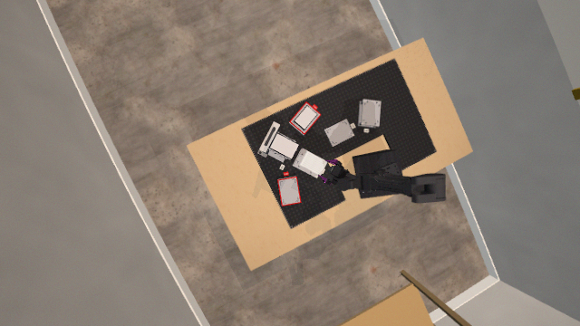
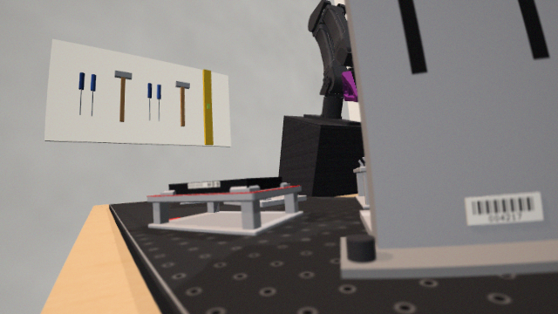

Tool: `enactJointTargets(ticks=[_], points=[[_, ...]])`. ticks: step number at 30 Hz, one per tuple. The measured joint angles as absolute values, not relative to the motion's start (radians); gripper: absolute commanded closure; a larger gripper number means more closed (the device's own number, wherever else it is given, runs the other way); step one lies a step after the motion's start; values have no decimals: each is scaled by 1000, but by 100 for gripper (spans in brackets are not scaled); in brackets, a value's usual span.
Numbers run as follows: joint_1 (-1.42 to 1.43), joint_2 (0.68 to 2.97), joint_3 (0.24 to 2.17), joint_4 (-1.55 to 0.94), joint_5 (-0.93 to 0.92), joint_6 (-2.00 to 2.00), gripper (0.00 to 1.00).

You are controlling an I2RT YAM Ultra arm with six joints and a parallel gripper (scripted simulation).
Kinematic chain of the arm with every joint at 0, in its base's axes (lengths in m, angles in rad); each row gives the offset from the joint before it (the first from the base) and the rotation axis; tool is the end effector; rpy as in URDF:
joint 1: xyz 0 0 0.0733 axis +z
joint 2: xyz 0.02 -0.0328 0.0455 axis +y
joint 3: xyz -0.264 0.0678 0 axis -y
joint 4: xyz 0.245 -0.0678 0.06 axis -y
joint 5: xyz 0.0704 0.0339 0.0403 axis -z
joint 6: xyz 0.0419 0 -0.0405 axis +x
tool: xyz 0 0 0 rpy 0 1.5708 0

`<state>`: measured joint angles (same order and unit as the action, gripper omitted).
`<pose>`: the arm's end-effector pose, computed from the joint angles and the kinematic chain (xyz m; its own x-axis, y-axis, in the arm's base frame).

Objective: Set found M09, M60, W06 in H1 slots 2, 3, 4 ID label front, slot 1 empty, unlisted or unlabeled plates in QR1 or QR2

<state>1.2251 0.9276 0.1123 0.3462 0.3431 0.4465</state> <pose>0.0702 0.1567 0.1430 -0.4769 -0.1239 -0.8702 -0.6413 0.7261 0.2480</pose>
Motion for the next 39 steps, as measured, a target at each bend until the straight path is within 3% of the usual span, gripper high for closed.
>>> enactJointTargets(ticks=[39], points=[[1217, 752, 168, 89, 336, 442, 14]])
